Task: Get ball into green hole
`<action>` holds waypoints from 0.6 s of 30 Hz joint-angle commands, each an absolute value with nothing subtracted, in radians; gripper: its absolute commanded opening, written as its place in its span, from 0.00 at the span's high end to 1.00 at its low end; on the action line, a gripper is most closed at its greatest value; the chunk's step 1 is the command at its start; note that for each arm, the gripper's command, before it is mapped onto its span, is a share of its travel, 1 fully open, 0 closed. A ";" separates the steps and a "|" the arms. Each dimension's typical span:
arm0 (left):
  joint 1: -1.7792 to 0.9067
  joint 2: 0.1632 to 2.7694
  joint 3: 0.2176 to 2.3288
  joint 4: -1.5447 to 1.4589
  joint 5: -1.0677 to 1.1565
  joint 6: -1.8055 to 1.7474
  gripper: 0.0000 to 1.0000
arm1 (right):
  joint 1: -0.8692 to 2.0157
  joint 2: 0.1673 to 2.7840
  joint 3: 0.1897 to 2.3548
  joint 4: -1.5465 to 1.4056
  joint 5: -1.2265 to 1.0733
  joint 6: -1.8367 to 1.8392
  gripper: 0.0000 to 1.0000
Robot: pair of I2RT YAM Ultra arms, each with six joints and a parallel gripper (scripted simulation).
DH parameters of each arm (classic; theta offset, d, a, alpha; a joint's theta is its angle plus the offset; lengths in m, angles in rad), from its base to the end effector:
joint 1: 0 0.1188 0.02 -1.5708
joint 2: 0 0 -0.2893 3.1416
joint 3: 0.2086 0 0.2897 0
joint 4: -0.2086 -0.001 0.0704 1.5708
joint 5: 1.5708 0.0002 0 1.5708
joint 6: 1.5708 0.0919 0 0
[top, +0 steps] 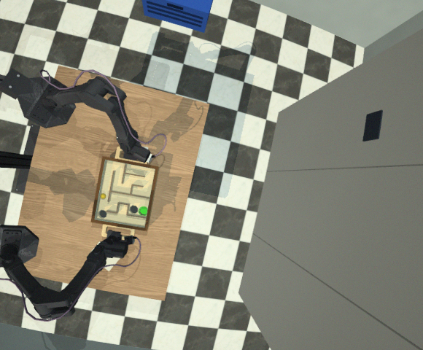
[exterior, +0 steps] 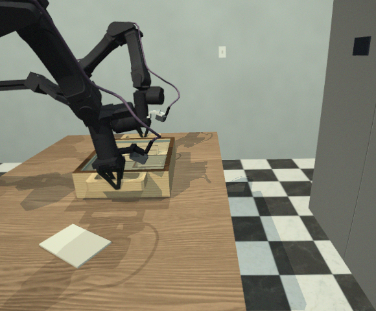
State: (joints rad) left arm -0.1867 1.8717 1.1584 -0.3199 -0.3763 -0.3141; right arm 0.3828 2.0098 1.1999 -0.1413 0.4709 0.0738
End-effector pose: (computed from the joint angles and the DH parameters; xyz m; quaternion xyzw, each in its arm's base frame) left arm 0.4378 -0.0473 0.1210 -0.1099 0.9420 0.1101 0.2974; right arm 0.4513 0.1378 0.0927 -0.0722 0.9260 -0.1493 0.3390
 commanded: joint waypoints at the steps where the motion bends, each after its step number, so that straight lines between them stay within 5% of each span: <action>1: -0.161 1.835 1.229 -0.361 -0.341 -0.263 1.00 | 0.403 1.953 1.286 -0.232 0.549 0.090 1.00; 10: -0.202 1.816 1.150 -0.249 -0.436 -0.283 1.00 | 0.376 1.945 1.197 -0.028 0.498 0.040 1.00; 18: -0.181 1.826 1.222 -0.398 -0.424 -0.300 1.00 | 0.365 1.964 1.272 -0.177 0.479 0.067 1.00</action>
State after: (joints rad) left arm -0.1928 1.8732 1.1717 -0.3176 -0.3882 -0.3168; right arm 0.3740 2.0090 1.2118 -0.1310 0.4603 0.0570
